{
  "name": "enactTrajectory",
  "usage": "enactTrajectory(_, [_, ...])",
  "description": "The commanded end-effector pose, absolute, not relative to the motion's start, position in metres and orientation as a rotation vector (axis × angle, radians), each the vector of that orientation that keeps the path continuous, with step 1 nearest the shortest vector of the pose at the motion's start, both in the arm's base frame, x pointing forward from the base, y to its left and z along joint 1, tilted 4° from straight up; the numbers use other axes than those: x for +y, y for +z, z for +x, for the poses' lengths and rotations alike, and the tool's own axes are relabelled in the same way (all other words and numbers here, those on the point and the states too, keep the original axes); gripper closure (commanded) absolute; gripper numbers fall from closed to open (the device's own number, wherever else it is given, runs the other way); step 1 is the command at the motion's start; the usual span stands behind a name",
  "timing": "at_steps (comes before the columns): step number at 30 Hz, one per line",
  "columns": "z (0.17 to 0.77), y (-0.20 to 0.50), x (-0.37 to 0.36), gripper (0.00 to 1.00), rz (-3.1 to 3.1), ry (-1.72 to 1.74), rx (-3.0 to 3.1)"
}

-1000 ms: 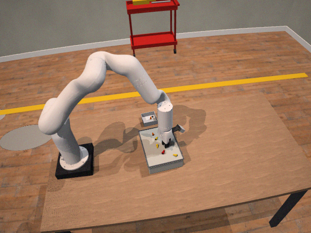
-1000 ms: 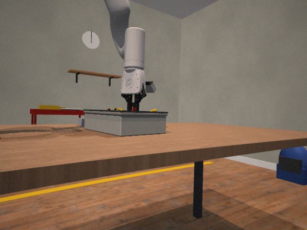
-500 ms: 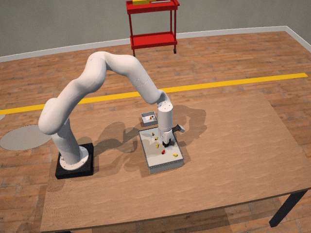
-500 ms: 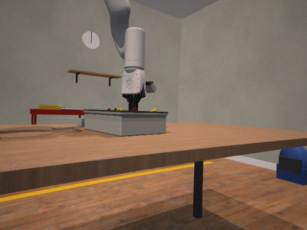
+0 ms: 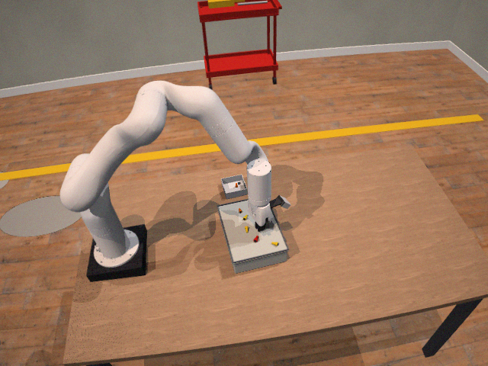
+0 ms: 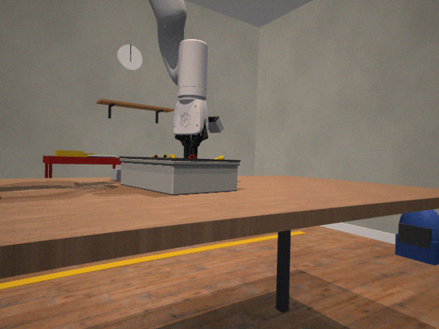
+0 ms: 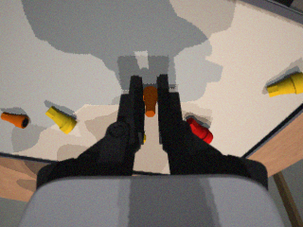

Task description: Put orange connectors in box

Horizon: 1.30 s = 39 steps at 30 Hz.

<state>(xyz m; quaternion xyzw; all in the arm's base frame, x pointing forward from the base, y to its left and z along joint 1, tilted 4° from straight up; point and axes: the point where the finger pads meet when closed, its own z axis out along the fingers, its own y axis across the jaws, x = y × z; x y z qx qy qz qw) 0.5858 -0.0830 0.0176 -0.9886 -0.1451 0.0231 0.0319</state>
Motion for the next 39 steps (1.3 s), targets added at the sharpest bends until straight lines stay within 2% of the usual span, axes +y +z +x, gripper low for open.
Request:
enactTrajectory(1, [0.586,0.018,-0.083,0.98,-3.044,0.07,-0.447])
enactTrajectory(20, [0.586,0.021,-0.083,0.98,-3.044,0.07,-0.447])
enactTrajectory(39, [0.59,0.084,-0.087,0.98,-3.044,0.07,-0.447])
